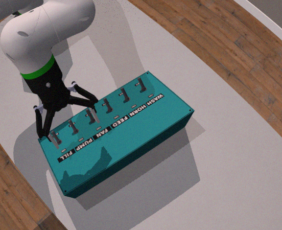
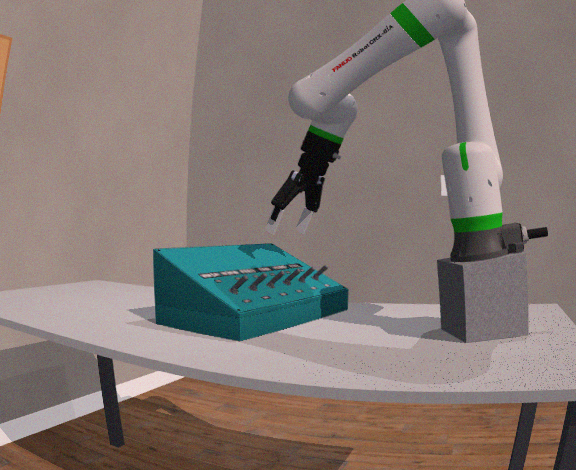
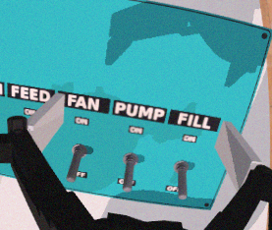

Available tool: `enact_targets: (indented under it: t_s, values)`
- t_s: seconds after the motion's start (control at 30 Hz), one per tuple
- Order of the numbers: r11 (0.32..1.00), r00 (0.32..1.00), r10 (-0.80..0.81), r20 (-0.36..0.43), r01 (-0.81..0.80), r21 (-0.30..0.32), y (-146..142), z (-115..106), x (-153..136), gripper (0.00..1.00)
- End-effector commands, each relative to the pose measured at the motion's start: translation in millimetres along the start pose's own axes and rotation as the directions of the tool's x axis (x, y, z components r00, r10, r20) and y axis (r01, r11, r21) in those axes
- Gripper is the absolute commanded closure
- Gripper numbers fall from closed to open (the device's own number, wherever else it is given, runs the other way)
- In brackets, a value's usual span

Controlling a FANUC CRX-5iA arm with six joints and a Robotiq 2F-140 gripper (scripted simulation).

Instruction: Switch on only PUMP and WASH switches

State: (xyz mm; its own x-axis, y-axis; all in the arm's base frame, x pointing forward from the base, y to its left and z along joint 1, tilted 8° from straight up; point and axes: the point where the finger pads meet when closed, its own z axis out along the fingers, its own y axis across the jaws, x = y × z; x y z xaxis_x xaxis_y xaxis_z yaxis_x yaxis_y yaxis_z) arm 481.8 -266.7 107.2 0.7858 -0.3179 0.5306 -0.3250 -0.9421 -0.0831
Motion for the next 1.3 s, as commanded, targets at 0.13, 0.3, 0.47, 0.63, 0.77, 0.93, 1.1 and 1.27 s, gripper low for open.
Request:
enact_targets:
  t_s: [0.13, 0.3, 0.47, 0.63, 0.77, 0.93, 1.1, 1.27]
  values:
    - [1.000, 1.000, 0.000, 0.000, 0.000, 0.000, 0, 0, 0, 0.00]
    - [1.000, 1.000, 0.000, 0.000, 0.000, 0.000, 0, 0, 0, 0.00]
    - [1.000, 1.000, 0.000, 0.000, 0.000, 0.000, 1, 0, 0, 0.00]
    - [1.000, 1.000, 0.000, 0.000, 0.000, 0.000, 9, 0, 0, 0.00]
    - [1.000, 1.000, 0.000, 0.000, 0.000, 0.000, 20, 0, 0, 0.00]
    - [1.000, 1.000, 0.000, 0.000, 0.000, 0.000, 38, 0, 0, 0.00]
    - [1.000, 1.000, 0.000, 0.000, 0.000, 0.000, 49, 0, 0, 0.00]
    - [1.000, 1.000, 0.000, 0.000, 0.000, 0.000, 64, 0, 0, 0.00]
